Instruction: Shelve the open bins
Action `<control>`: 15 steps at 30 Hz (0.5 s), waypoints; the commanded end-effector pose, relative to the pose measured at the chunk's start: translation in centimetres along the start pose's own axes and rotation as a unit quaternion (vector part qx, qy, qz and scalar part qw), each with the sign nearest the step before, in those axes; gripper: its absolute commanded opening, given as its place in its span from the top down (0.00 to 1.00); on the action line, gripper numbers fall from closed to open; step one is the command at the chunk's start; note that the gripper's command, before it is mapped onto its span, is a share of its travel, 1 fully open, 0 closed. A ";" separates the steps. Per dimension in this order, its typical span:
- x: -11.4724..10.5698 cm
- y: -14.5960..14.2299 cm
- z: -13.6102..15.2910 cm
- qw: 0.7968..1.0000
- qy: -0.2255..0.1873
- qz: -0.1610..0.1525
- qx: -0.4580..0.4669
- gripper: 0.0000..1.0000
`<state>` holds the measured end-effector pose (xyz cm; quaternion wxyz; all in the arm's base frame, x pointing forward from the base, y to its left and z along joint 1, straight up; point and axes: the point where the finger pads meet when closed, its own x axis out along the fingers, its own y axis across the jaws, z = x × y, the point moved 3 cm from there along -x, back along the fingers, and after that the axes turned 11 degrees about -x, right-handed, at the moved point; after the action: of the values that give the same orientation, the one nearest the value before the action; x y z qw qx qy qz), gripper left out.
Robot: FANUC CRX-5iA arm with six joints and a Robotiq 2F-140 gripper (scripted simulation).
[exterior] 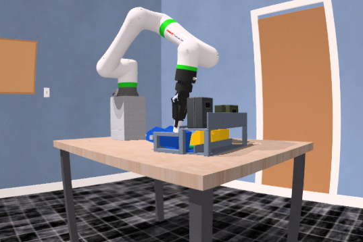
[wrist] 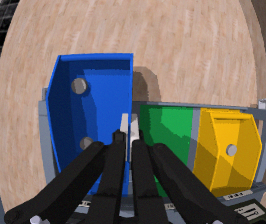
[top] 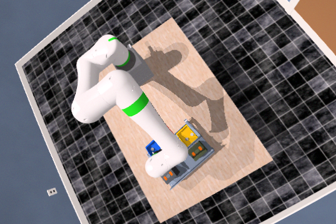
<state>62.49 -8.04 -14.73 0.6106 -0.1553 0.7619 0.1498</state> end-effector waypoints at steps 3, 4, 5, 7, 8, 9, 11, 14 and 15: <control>0.0 0.0 0.1 1.000 -0.001 0.000 0.000 1.00; 0.0 0.0 0.1 1.000 -0.001 0.000 0.000 1.00; 0.0 0.0 0.1 1.000 -0.001 0.000 0.000 1.00; 0.0 0.0 0.2 1.000 -0.002 -0.001 0.000 1.00; 0.0 0.0 0.2 1.000 -0.002 -0.001 0.000 1.00; 0.0 -0.1 0.2 1.000 -0.003 -0.001 0.000 1.00; 0.0 -0.1 0.3 1.000 -0.003 -0.001 0.000 1.00; -0.1 -0.1 0.3 1.000 -0.004 -0.001 0.000 1.00; -0.1 -0.1 0.4 1.000 -0.005 -0.001 0.000 1.00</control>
<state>62.76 -7.97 -14.77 0.6133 -0.1553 0.7598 0.1499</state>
